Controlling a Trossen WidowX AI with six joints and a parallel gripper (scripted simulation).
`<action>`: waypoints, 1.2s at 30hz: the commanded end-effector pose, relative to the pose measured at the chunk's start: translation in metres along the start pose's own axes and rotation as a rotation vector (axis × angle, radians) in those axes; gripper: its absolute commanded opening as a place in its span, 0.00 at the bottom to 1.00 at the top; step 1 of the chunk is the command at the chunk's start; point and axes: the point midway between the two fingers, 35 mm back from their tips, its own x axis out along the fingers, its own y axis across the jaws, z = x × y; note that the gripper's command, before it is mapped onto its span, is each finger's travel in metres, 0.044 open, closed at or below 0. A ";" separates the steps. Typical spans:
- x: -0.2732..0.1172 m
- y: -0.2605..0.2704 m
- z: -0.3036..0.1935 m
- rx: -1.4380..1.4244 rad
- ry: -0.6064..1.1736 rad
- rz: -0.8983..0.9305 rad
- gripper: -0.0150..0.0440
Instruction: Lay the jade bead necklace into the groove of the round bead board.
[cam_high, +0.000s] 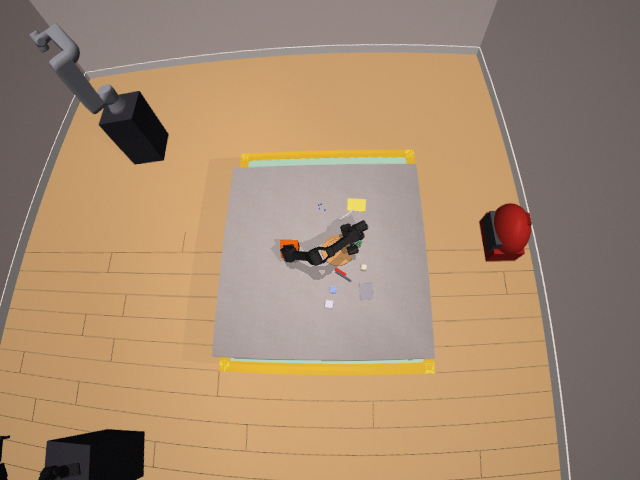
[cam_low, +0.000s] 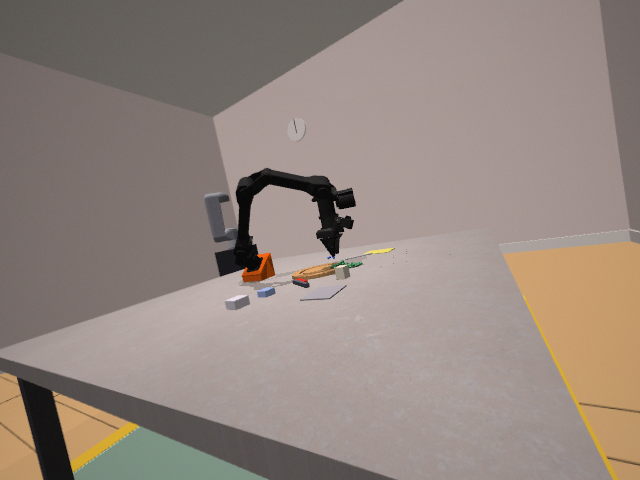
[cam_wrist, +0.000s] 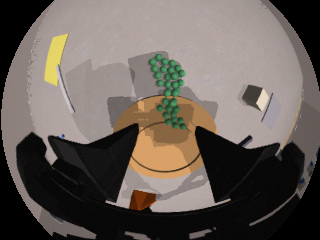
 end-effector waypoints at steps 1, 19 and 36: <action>-0.010 -0.006 0.020 0.157 -0.011 0.002 0.59; 0.001 -0.005 0.020 0.157 -0.008 0.004 0.59; 0.029 -0.006 0.022 0.165 -0.011 0.001 0.59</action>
